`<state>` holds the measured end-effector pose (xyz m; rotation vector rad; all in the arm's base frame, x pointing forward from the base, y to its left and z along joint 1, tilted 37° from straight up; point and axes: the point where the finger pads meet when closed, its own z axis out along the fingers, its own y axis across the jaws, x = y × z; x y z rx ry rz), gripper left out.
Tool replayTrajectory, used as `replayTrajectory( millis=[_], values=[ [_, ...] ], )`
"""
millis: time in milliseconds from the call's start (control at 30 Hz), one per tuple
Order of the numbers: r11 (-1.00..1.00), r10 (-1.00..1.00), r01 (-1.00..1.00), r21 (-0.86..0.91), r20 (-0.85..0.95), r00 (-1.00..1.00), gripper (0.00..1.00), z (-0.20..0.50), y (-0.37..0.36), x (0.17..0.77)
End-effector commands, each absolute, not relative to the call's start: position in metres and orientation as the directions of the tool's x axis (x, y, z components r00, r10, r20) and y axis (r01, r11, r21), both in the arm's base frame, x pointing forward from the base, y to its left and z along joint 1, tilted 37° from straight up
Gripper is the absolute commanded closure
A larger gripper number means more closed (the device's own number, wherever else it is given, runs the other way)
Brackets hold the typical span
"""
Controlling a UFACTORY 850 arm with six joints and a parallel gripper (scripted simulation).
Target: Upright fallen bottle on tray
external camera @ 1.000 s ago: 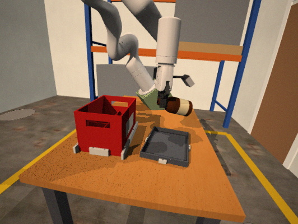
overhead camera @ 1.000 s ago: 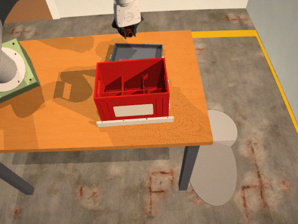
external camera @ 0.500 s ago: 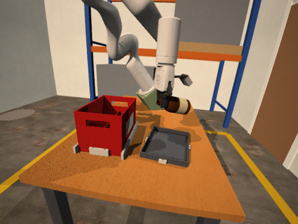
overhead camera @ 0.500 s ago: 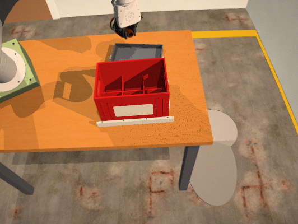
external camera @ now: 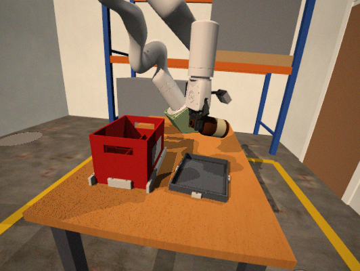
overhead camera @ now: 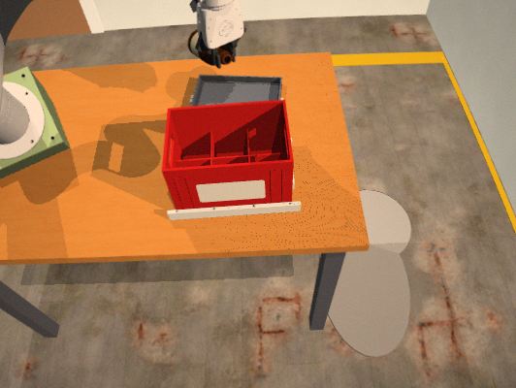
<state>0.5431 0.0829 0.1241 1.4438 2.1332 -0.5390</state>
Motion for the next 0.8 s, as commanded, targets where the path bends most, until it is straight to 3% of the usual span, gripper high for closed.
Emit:
replayTrajectory(
  millis=[0,767],
  values=[
    [0.359,0.733,0.933,-0.042,-0.606,-0.309,1.0,0.1247,0.0835,0.5436],
    [0.472,0.666,0.871,-0.139,-0.591,-0.455,1.0,0.1247,0.0835,0.5436]
  ],
)
